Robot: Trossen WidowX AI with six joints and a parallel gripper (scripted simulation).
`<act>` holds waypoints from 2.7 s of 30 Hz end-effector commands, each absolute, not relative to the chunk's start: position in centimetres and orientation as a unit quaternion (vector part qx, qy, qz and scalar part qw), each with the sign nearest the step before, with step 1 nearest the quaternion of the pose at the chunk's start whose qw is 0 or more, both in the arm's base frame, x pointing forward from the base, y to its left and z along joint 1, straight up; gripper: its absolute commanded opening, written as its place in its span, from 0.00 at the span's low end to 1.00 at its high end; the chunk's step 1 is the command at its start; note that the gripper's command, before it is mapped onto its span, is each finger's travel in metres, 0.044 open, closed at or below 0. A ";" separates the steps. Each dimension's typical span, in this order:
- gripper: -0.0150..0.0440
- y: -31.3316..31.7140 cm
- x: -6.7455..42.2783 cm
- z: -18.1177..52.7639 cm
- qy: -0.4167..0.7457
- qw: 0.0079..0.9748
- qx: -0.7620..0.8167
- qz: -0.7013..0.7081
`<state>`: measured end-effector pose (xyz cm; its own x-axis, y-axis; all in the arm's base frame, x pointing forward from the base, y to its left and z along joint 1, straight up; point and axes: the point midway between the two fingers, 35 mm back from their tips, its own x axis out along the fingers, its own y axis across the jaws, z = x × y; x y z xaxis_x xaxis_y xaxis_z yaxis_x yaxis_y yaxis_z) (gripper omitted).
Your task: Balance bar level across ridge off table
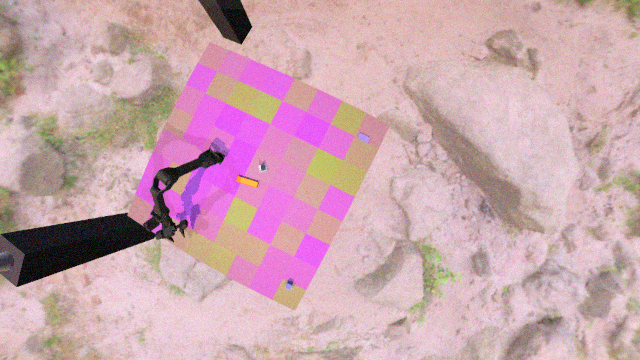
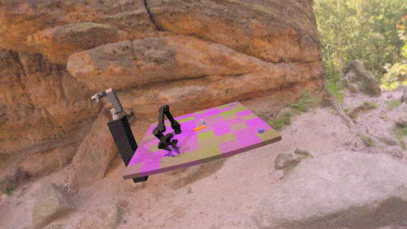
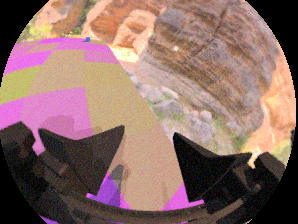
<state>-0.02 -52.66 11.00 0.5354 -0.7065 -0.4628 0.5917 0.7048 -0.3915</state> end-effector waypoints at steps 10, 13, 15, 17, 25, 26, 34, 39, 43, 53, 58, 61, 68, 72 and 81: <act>0.79 -49.2 8.7 11.0 0.332 0.889 -0.040 -0.311; 0.79 -48.2 10.6 11.0 0.340 0.892 -0.030 -0.296; 0.79 -47.4 11.8 11.0 0.346 0.893 -0.023 -0.286; 0.79 -46.6 13.0 11.0 0.352 0.895 -0.016 -0.275; 0.79 -43.0 17.3 10.9 0.378 0.896 0.007 -0.234; 0.79 -42.5 17.8 10.9 0.382 0.895 0.009 -0.229; 0.79 -38.4 21.3 10.9 0.412 0.891 0.027 -0.188; 0.79 -35.6 23.1 10.8 0.433 0.886 0.035 -0.163; 0.79 -33.3 24.3 10.8 0.450 0.880 0.040 -0.144; 0.79 -27.5 26.4 10.8 0.495 0.862 0.045 -0.097; 0.79 -24.5 26.9 10.8 0.519 0.851 0.044 -0.075; 0.79 -22.8 27.1 10.8 0.533 0.843 0.042 -0.063; 0.79 -18.9 27.1 10.9 0.565 0.823 0.034 -0.034; 0.79 -16.7 26.8 10.9 0.584 0.811 0.026 -0.019; 0.79 -12.2 25.6 11.1 0.624 0.781 0.004 0.012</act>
